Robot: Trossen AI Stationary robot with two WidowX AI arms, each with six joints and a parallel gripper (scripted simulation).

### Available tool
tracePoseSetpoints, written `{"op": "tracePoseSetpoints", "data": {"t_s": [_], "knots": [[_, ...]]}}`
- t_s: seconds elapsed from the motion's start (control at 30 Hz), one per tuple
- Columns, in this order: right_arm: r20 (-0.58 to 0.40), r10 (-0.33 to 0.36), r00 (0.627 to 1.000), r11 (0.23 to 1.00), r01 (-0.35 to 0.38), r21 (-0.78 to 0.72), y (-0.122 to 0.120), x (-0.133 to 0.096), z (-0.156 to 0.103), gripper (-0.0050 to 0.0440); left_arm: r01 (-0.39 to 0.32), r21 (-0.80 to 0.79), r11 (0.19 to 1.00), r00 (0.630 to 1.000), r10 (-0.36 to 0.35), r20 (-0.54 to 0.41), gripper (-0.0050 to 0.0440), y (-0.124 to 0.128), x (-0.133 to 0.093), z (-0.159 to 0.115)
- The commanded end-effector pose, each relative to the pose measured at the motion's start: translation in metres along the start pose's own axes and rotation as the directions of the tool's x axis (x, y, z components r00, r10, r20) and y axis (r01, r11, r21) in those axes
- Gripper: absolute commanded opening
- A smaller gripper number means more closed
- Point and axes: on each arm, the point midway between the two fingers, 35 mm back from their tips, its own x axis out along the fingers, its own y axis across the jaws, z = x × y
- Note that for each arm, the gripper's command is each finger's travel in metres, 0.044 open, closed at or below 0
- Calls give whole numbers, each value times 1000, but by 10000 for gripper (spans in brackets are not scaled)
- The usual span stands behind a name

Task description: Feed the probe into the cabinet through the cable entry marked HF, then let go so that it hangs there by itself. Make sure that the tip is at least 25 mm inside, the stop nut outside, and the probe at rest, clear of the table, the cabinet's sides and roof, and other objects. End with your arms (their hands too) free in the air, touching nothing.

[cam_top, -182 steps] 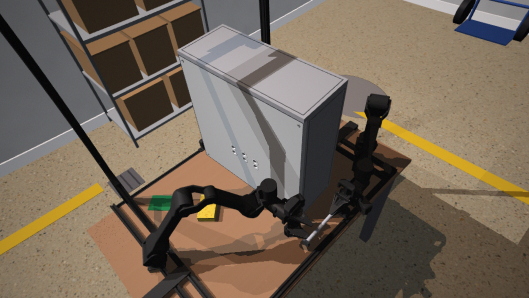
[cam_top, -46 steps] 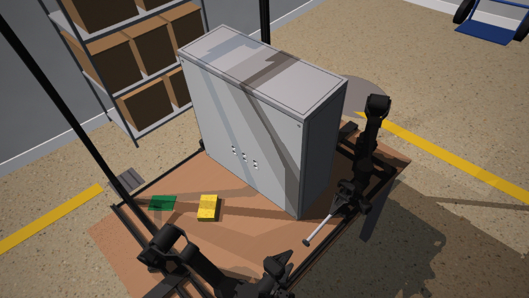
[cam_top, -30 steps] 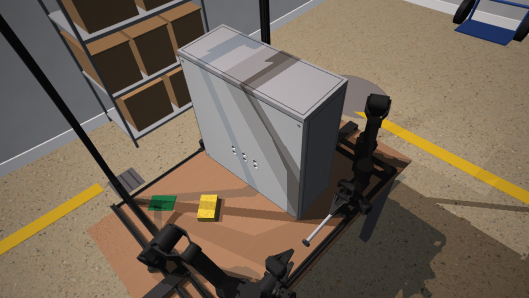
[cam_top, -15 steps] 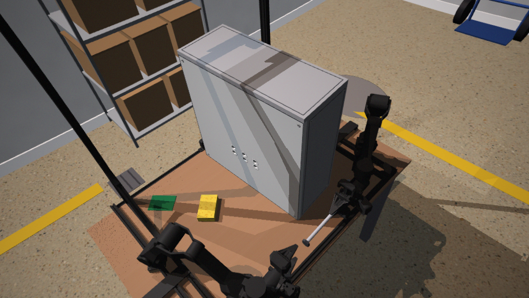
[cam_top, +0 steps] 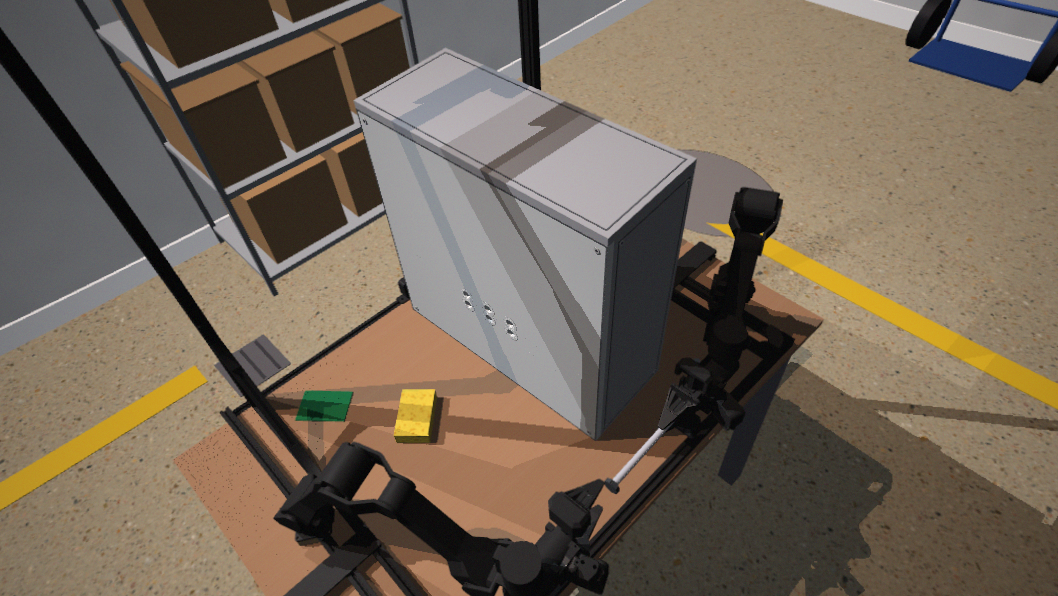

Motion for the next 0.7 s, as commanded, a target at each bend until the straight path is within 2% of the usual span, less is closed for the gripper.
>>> {"op": "tracePoseSetpoints", "data": {"t_s": [0.0,0.67], "knots": [[10,-3,1000,1000,2,10,-4,4,2,440,-1,-4,1000,1000,1,5,0,0,0,1],[27,-3,1000,1000,2,10,-4,27,3,440,-1,-4,1000,1000,1,5,0,0,0,1]]}}
